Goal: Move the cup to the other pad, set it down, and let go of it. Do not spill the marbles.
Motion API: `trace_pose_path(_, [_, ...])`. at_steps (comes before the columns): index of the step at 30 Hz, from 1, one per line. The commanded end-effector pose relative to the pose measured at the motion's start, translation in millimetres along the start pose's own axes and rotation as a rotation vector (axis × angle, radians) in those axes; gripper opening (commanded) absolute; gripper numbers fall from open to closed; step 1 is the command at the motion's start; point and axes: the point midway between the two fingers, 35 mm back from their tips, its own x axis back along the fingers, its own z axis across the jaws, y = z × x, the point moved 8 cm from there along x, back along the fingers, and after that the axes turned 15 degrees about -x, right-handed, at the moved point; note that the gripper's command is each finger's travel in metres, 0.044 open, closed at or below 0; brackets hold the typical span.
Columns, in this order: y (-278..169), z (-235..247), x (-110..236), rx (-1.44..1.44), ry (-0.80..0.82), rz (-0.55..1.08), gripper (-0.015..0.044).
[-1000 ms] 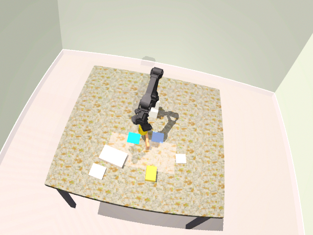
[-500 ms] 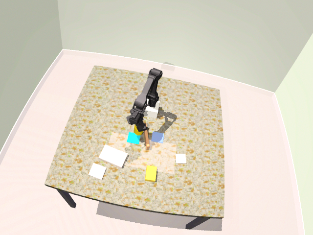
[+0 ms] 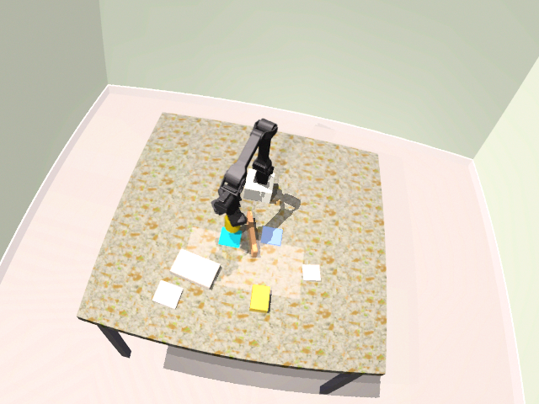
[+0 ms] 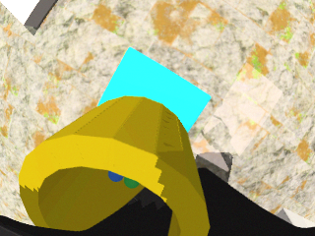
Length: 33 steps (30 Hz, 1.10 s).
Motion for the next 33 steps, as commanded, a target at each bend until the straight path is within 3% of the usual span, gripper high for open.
trace_pose_path(1, [1.2, 0.7, -4.2, 0.003, 0.005, -0.001, 0.0])
trace_pose_path(33, [2.9, 1.3, -60.1, 0.003, 0.004, -0.001, 0.0])
